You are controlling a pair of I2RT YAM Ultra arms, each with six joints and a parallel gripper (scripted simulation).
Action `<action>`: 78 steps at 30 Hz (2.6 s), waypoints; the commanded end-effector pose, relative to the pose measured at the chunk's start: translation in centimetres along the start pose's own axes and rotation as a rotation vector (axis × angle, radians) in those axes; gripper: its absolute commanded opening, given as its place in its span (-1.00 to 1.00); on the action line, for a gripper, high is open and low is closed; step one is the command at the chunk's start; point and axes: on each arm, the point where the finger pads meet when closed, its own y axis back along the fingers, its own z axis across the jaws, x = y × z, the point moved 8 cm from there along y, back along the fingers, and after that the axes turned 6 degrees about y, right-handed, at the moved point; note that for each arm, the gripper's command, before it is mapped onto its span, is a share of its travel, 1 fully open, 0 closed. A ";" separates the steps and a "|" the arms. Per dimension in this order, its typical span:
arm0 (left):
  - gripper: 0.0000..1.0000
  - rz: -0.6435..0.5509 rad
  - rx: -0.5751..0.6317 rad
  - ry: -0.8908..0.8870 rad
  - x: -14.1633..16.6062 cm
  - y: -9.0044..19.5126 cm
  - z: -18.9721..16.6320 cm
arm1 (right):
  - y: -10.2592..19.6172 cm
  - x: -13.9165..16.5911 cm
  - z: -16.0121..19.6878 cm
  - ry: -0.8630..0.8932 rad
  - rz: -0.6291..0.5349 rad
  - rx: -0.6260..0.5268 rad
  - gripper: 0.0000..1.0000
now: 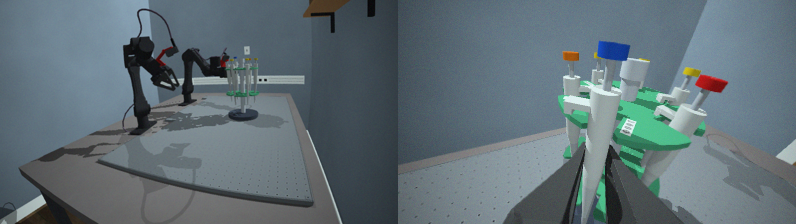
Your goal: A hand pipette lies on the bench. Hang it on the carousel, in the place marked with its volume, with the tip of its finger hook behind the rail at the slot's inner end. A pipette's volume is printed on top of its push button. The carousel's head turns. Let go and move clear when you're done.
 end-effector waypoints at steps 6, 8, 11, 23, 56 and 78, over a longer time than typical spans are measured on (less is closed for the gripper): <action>-0.77 -0.092 0.007 -0.011 -3.0 -0.1 0.1 | 0.6 -0.8 -0.4 0.022 -0.035 0.019 1.00; -0.77 -0.068 0.005 -0.008 -1.9 -0.6 0.0 | 0.6 -0.8 -0.4 0.022 -0.035 0.019 1.00; -0.77 -0.065 0.008 -0.007 -1.7 -1.1 -0.6 | 0.6 -0.8 -0.4 0.022 -0.035 0.019 1.00; -0.77 -0.051 0.006 -0.007 -1.4 -2.3 -1.2 | 0.6 -0.8 -0.4 0.022 -0.035 0.019 1.00; -0.77 -0.090 0.010 -0.010 -2.9 -1.8 -1.2 | 0.6 -0.8 -0.4 0.022 -0.035 0.019 1.00; -0.77 0.016 0.184 -0.003 -1.8 -2.3 1.1 | 0.6 -0.8 -0.4 0.022 -0.035 0.019 1.00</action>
